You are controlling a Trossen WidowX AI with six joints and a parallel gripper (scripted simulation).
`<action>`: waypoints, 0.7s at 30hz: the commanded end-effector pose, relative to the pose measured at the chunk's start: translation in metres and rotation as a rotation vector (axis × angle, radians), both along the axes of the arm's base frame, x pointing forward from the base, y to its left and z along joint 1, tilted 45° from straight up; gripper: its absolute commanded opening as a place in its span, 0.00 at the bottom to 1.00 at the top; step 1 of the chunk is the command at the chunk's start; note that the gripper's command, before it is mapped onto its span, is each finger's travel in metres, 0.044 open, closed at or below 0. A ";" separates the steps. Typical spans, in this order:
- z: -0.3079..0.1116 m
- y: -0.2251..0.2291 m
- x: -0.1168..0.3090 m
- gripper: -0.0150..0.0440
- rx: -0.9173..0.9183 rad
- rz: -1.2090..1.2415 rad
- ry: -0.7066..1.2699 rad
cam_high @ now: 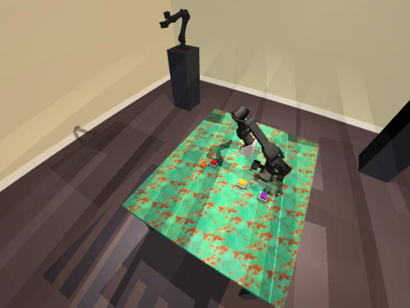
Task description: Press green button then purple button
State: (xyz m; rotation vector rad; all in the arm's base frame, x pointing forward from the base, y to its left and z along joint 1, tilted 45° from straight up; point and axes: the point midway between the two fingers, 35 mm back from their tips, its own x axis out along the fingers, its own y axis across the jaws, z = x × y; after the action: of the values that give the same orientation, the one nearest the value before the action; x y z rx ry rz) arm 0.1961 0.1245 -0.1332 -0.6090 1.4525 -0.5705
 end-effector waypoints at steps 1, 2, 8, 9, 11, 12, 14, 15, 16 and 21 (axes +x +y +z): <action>0.000 -0.003 -0.001 0.29 -0.008 0.004 0.006; 0.000 -0.003 -0.001 0.29 -0.008 0.004 0.006; 0.000 -0.003 -0.001 0.29 -0.008 0.004 0.006; 0.000 -0.003 -0.001 0.29 -0.008 0.004 0.006; 0.000 -0.003 -0.001 0.29 -0.008 0.004 0.006; 0.000 -0.003 -0.001 0.29 -0.008 0.004 0.006; 0.007 0.007 -0.001 0.29 -0.002 0.001 0.003; 0.016 0.014 -0.001 0.29 -0.004 0.003 0.005; 0.022 0.019 -0.002 0.29 -0.006 0.003 0.006; 0.030 0.028 -0.002 0.29 -0.006 0.004 0.007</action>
State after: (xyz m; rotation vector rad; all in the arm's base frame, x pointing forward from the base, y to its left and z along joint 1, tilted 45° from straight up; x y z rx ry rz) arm 0.1951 0.1465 -0.1088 -0.6223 1.4501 -0.5622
